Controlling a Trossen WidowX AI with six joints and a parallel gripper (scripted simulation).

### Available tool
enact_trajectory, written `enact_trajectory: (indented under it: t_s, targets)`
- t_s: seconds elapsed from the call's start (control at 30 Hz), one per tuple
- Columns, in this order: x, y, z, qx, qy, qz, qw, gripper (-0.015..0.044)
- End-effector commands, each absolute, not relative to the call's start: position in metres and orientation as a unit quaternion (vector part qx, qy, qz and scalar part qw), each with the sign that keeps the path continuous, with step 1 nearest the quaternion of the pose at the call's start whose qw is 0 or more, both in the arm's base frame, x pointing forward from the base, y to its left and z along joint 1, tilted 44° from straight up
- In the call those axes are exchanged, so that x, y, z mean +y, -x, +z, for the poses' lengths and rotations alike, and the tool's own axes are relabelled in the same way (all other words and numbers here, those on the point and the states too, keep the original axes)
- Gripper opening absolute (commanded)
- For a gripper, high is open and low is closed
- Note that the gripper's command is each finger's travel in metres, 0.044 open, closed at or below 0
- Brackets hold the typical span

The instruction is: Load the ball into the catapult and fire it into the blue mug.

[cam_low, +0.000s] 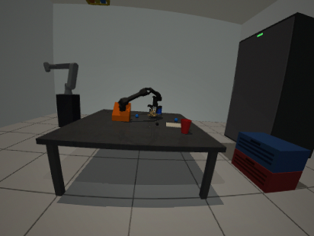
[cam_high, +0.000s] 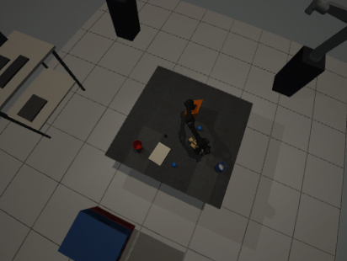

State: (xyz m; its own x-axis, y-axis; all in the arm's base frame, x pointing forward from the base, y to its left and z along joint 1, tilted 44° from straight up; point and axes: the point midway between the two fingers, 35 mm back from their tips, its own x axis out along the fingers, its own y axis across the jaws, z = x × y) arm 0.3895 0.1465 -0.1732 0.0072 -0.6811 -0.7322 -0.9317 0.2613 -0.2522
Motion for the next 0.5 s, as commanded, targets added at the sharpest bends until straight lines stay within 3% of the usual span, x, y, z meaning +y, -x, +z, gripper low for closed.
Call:
enact_trajectory:
  t_s: [0.0, 0.47]
  targets:
    - [0.144, -0.389, -0.178, 0.684, 0.592, 0.158, 0.395, 0.0000]
    - [0.128, -0.389, -0.194, 0.684, 0.592, 0.157, 0.395, 0.0000]
